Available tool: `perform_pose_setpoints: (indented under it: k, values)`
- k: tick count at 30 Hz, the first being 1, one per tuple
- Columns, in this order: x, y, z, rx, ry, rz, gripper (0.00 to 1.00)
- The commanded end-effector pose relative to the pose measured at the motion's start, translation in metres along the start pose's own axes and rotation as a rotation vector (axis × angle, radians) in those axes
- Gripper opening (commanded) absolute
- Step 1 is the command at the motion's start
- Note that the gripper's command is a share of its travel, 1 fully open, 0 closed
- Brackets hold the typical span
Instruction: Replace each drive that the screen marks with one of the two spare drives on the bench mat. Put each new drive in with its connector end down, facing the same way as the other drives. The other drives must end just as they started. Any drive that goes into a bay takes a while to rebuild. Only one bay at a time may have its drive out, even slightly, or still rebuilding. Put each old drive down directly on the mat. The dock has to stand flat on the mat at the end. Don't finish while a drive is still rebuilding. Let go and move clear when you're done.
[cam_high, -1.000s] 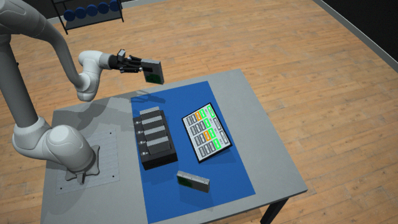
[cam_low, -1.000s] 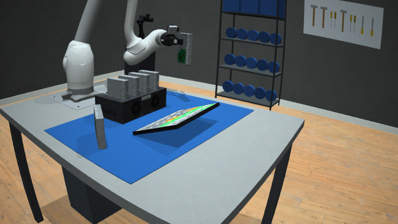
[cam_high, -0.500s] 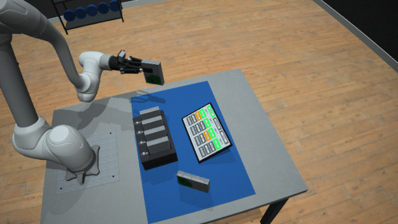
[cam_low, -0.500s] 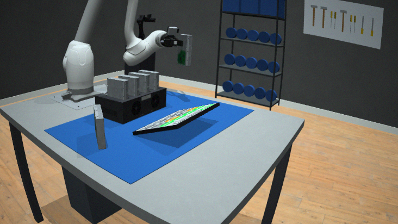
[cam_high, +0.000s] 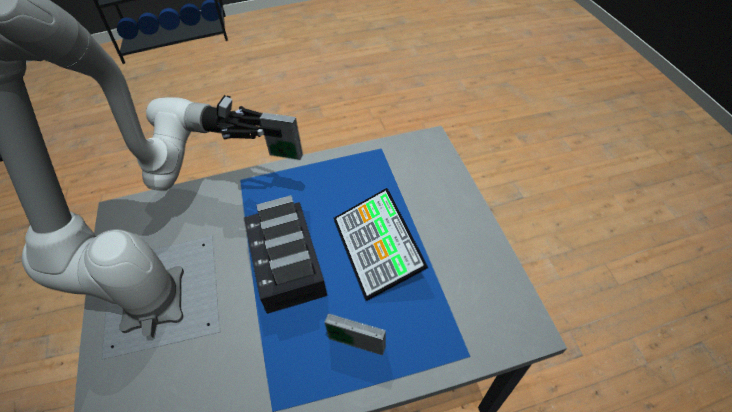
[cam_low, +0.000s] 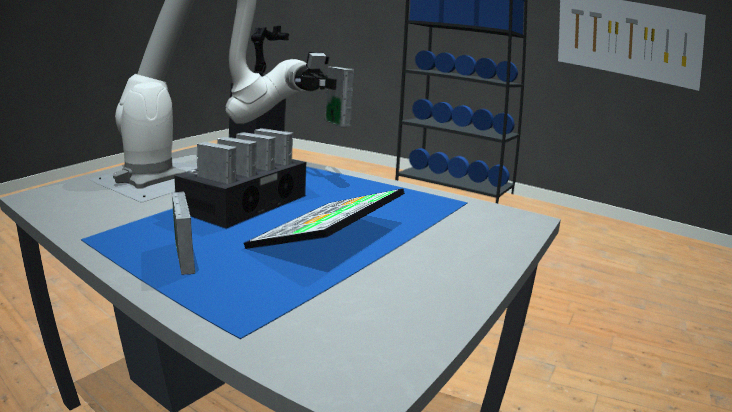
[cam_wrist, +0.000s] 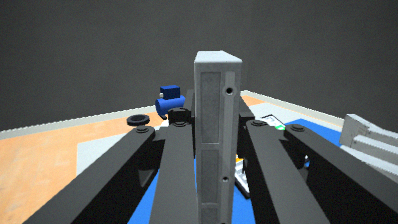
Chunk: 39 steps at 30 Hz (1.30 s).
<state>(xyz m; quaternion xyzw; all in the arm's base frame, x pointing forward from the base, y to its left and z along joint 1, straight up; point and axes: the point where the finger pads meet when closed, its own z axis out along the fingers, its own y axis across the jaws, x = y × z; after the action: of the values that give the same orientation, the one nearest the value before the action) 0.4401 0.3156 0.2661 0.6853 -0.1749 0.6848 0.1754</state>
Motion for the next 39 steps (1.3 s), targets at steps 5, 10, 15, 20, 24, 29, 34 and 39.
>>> perform_pose_setpoints:
  k: [5, 10, 15, 20, 24, 29, 34, 39]
  values:
    - [-0.008, 0.000, 0.000, 0.000, 0.000, 0.001, 0.10]
    - [-0.012, 0.000, 0.000, 0.000, 0.000, 0.001, 0.10]
    - [-0.020, 0.000, 0.000, 0.000, 0.000, 0.001, 0.10]
    - [-0.028, 0.000, 0.000, 0.000, 0.000, 0.001, 0.10]
    - [-0.031, 0.000, 0.000, 0.000, 0.000, 0.001, 0.10]
    - [-0.040, 0.000, 0.000, 0.000, 0.000, 0.001, 0.10]
    - [-0.049, 0.000, 0.000, 0.000, 0.000, 0.001, 0.10]
    - [-0.058, 0.000, 0.000, 0.000, 0.000, 0.001, 0.10]
